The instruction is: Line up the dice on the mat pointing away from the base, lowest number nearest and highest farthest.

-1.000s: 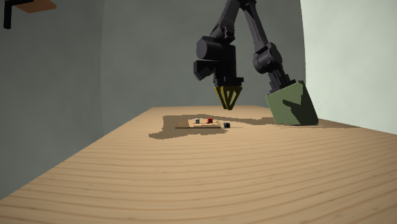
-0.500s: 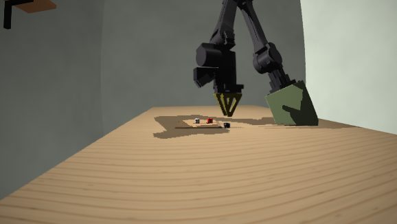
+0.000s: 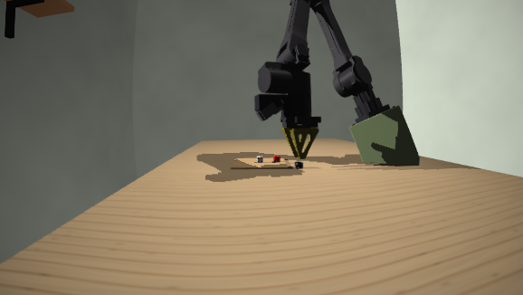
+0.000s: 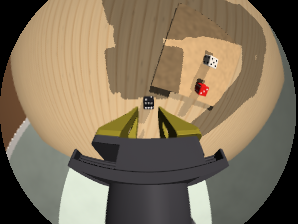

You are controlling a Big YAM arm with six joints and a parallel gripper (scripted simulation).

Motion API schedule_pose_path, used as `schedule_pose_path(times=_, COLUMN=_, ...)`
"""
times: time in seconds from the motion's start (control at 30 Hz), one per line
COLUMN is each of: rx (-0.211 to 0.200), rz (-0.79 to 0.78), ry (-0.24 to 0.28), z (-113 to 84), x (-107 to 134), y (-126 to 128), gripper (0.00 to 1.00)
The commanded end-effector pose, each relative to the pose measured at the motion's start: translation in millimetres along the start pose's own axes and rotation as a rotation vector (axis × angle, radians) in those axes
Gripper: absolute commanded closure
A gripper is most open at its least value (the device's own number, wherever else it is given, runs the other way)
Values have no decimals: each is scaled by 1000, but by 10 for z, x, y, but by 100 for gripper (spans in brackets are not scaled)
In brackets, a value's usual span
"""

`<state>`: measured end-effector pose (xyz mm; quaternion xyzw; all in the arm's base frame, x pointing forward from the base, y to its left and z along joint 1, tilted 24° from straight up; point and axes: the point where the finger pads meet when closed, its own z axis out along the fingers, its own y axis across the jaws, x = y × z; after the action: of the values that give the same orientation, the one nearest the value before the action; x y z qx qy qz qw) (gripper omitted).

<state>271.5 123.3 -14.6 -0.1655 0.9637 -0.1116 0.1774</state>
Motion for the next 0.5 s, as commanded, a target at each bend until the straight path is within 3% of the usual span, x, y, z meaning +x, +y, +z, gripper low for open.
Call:
schedule_pose_path(times=0.0, rx=-4, rz=9, ry=-24, z=9, x=-106, y=-17, gripper=70)
schedule_pose_path(times=0.47, rx=-4, rz=8, ry=-23, z=15, x=-99, y=-18, gripper=70)
